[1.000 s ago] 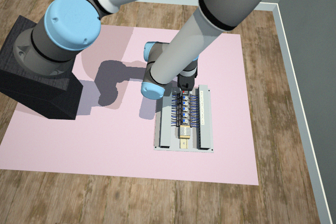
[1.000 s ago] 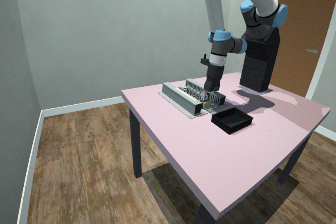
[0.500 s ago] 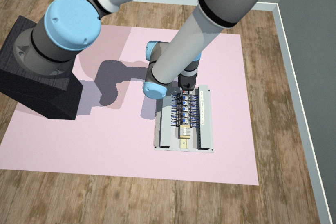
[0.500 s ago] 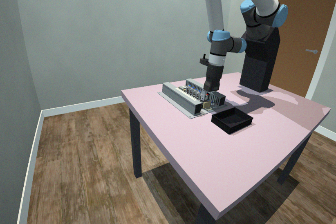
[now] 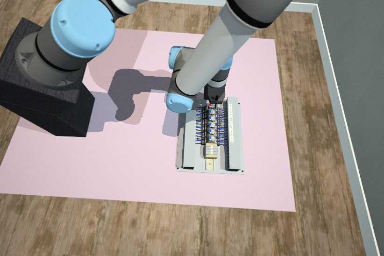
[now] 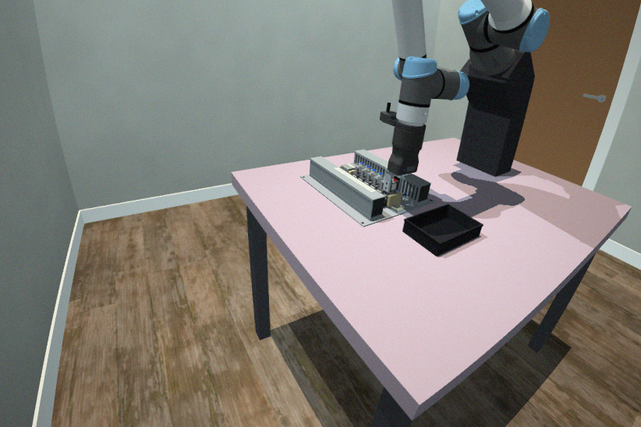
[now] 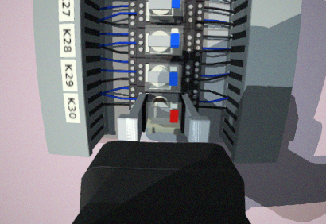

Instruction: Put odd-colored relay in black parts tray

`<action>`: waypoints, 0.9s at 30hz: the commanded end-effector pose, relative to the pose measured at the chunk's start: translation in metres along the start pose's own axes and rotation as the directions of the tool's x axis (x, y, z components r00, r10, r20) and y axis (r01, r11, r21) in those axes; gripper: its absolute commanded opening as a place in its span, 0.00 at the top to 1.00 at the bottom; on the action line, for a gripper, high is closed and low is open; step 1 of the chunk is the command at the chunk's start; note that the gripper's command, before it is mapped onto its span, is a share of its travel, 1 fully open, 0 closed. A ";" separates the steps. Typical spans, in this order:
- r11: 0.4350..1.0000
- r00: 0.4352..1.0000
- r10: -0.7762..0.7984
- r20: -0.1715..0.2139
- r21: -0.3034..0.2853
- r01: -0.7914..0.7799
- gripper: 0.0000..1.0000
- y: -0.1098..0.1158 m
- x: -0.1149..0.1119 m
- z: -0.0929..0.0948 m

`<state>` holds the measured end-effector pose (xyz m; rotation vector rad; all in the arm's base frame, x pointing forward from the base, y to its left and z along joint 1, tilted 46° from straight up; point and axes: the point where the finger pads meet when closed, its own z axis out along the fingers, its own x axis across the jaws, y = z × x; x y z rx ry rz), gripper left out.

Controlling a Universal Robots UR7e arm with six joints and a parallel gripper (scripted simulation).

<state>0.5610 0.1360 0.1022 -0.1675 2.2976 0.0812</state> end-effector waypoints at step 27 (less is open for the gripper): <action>1.000 0.999 0.000 -0.042 0.000 0.000 1.00 0.000 -0.002 0.000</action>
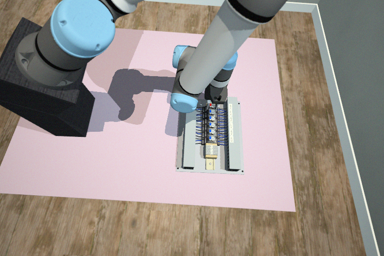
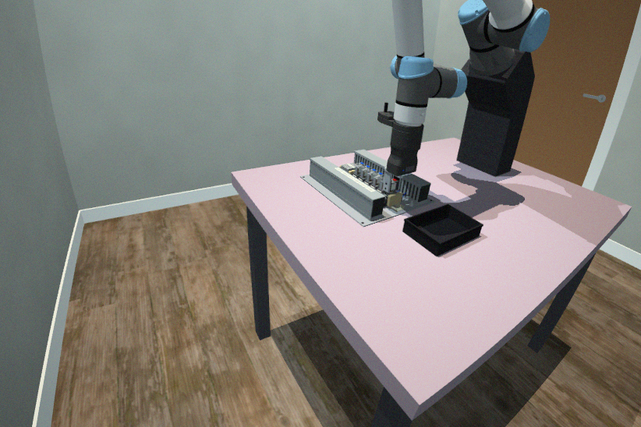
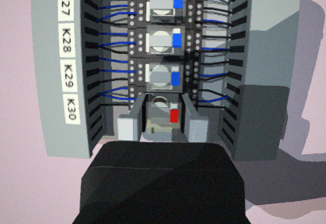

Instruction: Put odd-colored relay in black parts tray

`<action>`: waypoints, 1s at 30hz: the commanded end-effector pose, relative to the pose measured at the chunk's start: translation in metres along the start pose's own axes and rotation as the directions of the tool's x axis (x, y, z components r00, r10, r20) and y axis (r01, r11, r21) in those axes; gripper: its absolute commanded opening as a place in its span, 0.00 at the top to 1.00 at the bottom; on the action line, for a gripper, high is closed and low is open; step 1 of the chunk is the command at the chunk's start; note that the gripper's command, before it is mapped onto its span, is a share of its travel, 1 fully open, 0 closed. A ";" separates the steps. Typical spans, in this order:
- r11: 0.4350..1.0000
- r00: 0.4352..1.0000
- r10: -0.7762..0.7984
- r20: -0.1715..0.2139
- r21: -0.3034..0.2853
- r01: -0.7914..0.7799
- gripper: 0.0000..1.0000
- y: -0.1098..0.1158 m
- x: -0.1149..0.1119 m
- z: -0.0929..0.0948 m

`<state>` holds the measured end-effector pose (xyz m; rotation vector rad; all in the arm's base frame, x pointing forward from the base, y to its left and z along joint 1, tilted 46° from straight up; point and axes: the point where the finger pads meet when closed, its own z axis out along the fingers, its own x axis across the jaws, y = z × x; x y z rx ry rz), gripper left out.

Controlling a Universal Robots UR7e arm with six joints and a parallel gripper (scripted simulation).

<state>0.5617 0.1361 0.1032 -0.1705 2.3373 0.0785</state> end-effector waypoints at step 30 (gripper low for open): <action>1.000 0.999 0.000 -0.051 0.000 0.000 1.00 0.000 -0.002 -0.001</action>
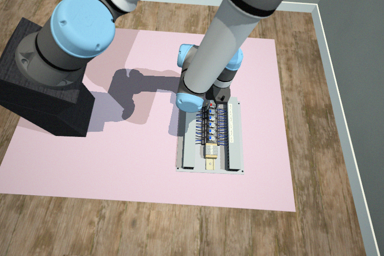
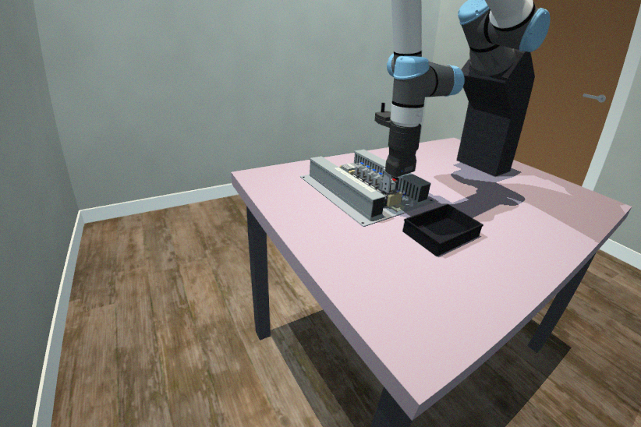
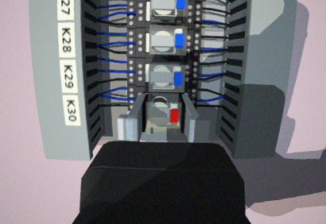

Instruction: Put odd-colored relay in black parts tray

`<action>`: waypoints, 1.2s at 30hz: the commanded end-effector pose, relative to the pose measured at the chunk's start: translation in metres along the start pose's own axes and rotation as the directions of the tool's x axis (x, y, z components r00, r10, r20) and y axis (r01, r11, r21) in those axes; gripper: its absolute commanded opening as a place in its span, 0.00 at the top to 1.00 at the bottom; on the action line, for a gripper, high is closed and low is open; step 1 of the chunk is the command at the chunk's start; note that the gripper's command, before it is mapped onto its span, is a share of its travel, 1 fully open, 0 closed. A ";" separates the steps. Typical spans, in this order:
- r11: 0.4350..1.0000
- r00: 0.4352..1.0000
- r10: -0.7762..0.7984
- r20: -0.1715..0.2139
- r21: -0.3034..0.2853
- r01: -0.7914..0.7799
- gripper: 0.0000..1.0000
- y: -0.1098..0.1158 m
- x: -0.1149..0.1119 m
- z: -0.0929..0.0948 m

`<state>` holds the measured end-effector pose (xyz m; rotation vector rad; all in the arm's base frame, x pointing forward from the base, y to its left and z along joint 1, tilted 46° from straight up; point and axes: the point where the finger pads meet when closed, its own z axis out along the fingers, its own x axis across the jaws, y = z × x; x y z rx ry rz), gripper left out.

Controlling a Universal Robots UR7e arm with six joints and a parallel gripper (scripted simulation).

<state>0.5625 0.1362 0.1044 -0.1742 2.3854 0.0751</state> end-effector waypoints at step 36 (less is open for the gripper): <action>1.000 0.999 0.000 -0.046 0.000 0.000 1.00 0.000 -0.002 0.000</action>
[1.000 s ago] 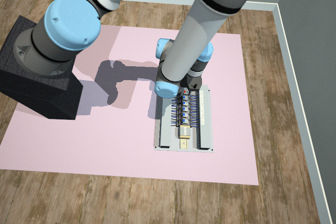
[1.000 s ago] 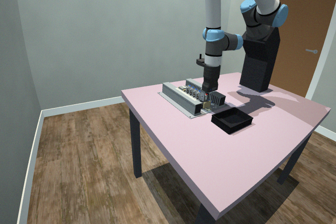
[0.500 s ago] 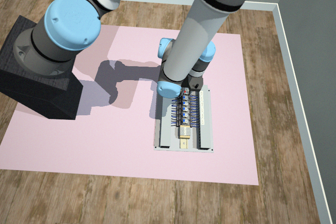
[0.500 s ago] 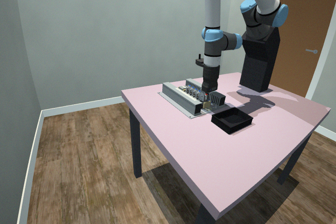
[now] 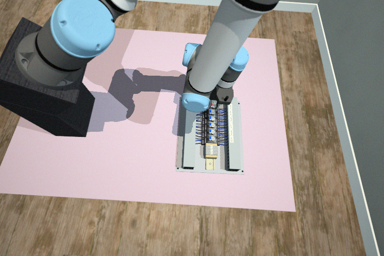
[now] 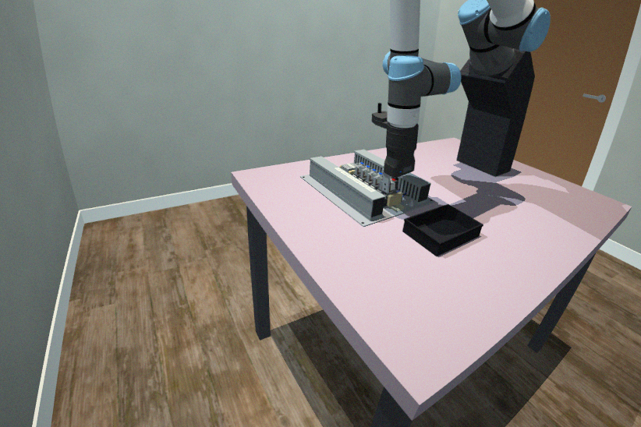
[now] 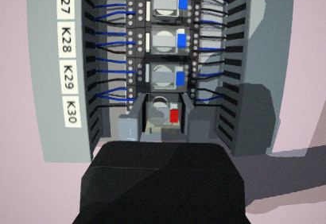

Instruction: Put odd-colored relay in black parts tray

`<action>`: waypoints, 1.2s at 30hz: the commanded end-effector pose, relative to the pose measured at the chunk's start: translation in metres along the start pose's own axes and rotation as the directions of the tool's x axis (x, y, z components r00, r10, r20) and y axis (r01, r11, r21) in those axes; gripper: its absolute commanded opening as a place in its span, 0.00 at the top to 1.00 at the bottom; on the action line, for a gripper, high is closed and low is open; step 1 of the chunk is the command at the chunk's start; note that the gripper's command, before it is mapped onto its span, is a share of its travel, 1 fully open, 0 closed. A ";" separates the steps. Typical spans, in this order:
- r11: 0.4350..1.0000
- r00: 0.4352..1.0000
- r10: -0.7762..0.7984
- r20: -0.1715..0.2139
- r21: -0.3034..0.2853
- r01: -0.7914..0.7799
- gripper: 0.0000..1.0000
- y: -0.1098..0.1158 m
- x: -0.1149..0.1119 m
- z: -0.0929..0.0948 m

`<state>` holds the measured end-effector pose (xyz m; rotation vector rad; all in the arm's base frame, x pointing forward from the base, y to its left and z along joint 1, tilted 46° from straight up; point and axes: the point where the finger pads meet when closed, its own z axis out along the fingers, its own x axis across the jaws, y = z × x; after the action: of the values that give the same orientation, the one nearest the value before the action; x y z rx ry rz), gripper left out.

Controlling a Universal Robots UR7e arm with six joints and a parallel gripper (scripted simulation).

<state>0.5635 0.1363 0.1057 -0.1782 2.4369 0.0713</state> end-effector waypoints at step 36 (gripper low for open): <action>1.000 0.998 0.000 0.065 0.000 0.000 1.00 0.000 0.001 0.000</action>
<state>0.5619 0.1361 0.1045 -0.1734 2.3766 0.0758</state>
